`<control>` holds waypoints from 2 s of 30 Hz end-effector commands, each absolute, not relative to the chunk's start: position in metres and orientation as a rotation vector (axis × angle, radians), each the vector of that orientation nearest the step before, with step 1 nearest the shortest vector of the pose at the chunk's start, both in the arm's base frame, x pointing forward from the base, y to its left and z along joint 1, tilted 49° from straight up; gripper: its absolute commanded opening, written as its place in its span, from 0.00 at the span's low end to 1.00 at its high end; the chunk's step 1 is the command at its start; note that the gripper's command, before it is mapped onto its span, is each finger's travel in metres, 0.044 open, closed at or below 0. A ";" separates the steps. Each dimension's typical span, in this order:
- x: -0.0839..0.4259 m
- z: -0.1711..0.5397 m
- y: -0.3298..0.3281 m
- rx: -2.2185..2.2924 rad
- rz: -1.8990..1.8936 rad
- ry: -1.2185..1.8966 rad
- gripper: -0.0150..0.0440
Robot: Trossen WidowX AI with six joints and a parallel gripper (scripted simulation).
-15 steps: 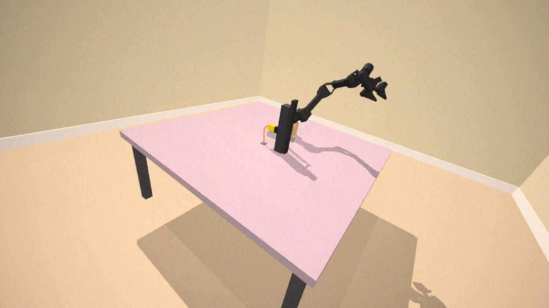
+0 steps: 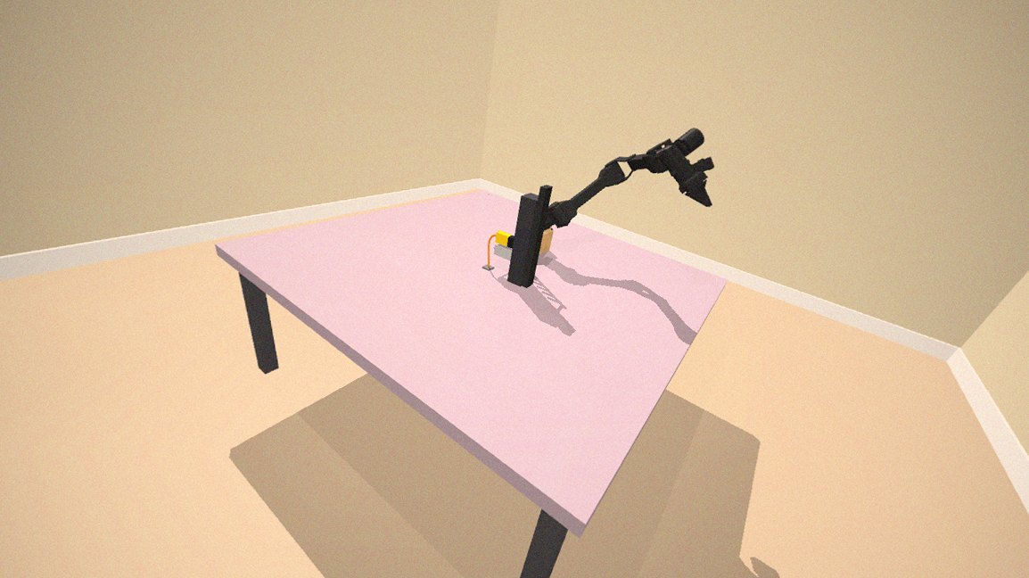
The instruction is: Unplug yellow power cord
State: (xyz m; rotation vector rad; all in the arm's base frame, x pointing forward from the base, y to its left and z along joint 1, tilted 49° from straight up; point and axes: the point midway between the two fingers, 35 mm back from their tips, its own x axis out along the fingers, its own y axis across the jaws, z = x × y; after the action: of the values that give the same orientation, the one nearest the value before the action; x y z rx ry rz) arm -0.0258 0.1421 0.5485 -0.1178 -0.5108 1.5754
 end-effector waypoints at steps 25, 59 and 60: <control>0.356 0.346 0.060 0.650 0.663 0.573 0.53; 0.279 0.035 -0.066 1.765 -0.556 1.751 0.53; 0.279 0.035 -0.066 1.765 -0.556 1.751 0.53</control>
State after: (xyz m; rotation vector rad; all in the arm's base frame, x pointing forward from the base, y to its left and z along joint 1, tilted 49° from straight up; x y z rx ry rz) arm 0.2836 -0.0666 0.0373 -2.6253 -2.5936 0.7852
